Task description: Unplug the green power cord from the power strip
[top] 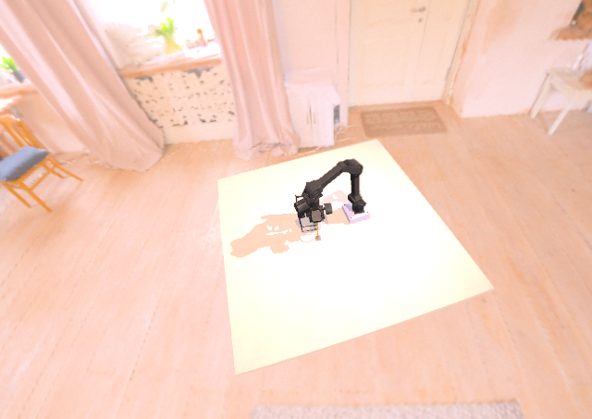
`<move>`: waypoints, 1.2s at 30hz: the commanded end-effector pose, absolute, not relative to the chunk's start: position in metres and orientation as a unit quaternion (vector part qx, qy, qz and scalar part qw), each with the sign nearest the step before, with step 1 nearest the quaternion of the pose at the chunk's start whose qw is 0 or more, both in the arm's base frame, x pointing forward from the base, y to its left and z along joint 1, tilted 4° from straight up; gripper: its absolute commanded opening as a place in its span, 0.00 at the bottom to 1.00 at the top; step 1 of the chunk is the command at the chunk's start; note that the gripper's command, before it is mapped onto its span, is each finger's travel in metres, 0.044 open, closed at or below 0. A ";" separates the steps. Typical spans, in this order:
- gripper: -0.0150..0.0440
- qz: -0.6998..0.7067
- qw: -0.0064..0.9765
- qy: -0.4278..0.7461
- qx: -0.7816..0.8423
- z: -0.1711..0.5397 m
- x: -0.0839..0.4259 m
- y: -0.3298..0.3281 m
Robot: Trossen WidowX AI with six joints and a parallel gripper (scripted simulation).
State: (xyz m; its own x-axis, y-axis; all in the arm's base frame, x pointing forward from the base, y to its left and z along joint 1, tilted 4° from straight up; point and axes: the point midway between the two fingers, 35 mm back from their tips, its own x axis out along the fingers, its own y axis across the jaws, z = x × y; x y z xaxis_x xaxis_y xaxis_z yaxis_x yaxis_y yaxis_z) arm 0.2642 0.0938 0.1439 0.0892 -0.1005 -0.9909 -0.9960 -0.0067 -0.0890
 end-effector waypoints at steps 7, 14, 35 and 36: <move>0.25 0.489 0.511 0.463 -0.535 0.147 0.262 0.141; 0.57 0.489 0.510 0.463 -0.535 0.144 0.261 0.132; 1.00 0.491 0.511 0.462 -0.534 0.157 0.257 0.192; 1.00 0.491 0.511 0.462 -0.534 0.157 0.257 0.192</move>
State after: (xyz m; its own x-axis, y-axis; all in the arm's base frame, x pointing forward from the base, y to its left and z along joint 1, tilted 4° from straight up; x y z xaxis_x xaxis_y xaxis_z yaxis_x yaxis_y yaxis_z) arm 0.2559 0.1905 0.1549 0.0862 0.0104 -0.9962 -0.9946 -0.0569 -0.0867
